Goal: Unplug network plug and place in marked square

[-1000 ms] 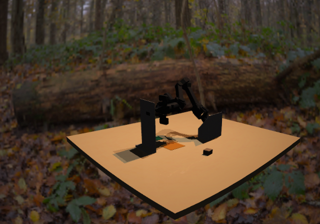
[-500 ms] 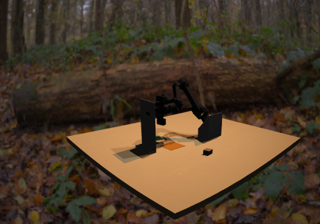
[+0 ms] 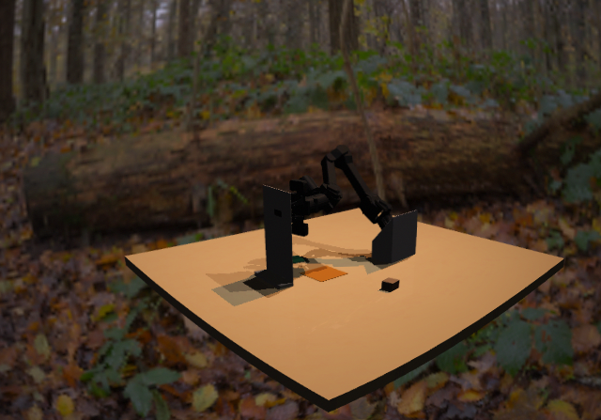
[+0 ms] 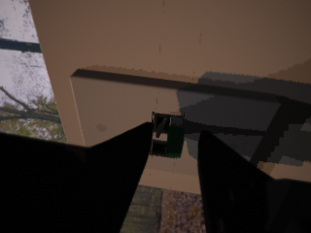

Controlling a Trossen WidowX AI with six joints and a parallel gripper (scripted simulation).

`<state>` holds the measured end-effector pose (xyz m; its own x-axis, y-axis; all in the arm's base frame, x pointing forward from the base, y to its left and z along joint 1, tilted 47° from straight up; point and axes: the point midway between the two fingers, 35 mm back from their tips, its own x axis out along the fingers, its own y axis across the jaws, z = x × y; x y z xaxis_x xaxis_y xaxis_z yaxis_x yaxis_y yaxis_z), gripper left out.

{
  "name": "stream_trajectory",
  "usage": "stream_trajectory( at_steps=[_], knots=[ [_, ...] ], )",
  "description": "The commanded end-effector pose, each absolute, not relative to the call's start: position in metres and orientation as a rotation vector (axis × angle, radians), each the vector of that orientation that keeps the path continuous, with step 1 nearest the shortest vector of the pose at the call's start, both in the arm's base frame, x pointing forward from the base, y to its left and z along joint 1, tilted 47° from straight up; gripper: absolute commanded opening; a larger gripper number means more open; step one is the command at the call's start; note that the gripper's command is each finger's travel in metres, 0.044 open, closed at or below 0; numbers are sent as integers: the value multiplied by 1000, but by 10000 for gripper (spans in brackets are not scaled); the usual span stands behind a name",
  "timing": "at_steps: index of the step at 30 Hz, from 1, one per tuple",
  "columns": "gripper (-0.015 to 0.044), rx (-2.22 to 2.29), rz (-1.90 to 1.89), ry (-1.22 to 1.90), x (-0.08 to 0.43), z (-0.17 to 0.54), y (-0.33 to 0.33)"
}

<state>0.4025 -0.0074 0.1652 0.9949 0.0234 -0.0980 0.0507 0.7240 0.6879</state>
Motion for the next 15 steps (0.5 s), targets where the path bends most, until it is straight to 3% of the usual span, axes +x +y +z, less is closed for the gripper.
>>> stream_trajectory(
  at_steps=[1, 15],
  knots=[
    [103, 758, -6, 100, 404, 166, -6],
    [9, 758, -6, 100, 404, 166, -6]
  ],
)
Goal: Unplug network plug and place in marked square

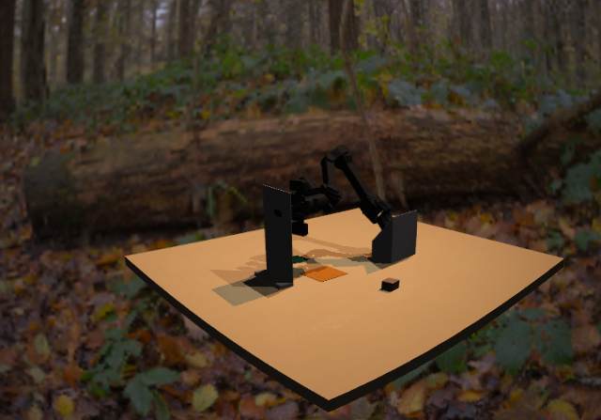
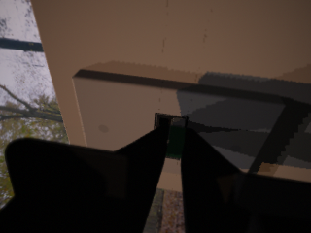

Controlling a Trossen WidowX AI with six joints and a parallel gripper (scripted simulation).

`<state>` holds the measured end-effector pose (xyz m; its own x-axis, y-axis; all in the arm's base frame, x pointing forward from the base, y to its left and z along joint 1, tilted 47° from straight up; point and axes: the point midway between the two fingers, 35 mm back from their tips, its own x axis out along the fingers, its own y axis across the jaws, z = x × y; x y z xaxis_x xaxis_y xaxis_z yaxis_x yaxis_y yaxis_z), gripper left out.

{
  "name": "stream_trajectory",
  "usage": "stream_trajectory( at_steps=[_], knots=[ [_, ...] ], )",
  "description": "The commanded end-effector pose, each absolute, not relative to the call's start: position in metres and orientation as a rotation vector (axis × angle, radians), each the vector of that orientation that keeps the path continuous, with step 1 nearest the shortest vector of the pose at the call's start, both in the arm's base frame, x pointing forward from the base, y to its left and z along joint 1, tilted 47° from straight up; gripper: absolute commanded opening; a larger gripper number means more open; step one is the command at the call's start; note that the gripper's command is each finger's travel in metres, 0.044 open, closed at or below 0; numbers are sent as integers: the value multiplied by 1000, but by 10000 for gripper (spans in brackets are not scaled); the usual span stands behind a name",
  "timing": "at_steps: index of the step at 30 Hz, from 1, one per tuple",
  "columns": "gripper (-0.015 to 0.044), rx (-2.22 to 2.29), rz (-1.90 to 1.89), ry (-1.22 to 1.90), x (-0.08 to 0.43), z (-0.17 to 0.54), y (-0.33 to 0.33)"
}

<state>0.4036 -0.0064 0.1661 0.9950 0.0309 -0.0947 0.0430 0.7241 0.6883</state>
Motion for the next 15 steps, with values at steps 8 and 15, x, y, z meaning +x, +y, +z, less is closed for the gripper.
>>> stream_trajectory(
  at_steps=[8, 15],
  knots=[
    [0, 758, -6, 100, 403, 166, -6],
    [0, 759, -7, 101, 398, 166, -5]
  ],
)
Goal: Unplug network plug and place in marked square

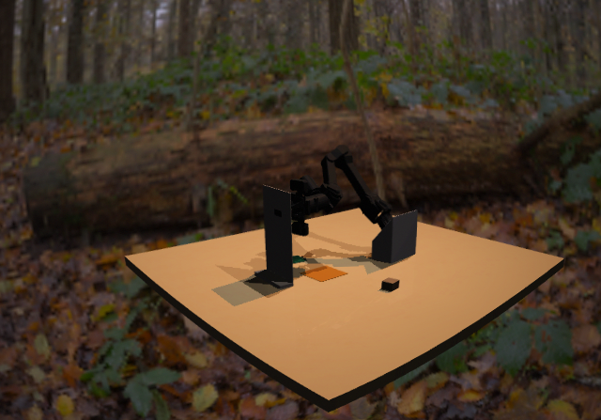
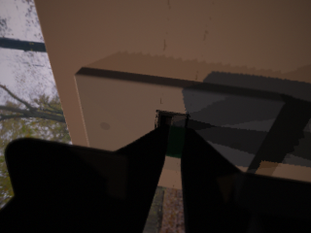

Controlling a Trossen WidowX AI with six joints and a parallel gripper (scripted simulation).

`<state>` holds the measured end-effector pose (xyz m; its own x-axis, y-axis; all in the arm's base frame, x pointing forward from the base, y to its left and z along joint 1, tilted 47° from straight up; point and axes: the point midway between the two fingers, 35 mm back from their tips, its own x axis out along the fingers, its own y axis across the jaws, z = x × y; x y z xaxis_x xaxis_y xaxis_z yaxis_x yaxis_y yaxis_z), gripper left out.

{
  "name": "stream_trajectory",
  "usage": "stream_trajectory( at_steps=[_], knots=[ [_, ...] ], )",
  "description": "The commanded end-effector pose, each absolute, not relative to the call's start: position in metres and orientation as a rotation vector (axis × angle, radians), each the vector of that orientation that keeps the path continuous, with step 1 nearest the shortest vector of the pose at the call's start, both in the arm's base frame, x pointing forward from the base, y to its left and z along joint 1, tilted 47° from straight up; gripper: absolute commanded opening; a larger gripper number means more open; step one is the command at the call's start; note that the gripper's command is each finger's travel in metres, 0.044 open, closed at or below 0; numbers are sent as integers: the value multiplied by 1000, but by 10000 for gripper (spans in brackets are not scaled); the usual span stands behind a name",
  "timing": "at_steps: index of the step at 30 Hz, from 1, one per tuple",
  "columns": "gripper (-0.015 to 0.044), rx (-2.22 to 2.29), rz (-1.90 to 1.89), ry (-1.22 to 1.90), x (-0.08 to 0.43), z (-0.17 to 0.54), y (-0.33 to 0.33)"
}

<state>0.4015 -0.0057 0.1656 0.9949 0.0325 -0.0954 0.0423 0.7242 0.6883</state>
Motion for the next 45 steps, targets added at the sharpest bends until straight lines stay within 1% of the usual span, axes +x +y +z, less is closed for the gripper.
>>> stream_trajectory(
  at_steps=[1, 45],
  knots=[
    [0, 759, -7, 101, 398, 166, -5],
    [0, 759, -7, 102, 372, 160, 2]
  ],
)
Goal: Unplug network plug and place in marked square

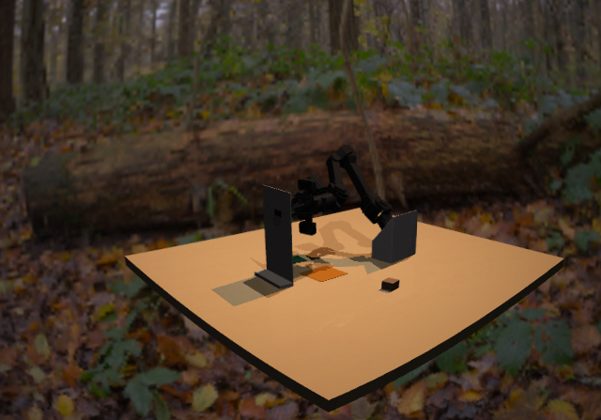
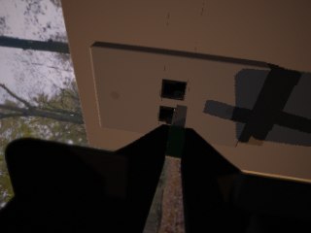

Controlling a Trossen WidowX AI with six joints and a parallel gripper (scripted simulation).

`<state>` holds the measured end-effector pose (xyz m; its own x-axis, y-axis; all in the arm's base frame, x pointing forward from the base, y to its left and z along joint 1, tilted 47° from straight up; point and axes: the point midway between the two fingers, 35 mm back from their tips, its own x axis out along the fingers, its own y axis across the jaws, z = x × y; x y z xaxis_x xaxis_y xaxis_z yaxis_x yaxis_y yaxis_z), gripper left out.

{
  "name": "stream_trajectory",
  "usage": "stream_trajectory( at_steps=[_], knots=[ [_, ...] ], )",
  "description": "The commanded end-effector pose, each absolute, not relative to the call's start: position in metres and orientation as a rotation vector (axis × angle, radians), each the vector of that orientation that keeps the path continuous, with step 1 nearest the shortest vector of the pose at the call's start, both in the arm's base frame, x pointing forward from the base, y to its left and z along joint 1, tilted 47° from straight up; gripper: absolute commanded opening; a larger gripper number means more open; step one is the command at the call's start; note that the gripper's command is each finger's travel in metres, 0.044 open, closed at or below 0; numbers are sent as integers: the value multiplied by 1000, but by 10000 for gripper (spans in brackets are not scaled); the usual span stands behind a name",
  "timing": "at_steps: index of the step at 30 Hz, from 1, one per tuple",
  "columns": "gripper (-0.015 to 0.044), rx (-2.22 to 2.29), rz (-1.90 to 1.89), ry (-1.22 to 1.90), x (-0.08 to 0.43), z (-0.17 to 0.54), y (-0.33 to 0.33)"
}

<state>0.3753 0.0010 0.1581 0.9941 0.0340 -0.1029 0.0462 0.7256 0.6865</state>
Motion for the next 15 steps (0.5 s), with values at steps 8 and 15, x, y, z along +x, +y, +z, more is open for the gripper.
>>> stream_trajectory(
  at_steps=[8, 15],
  knots=[
    [0, 759, -7, 102, 368, 158, 3],
    [0, 759, -7, 102, 364, 157, 5]
  ],
)
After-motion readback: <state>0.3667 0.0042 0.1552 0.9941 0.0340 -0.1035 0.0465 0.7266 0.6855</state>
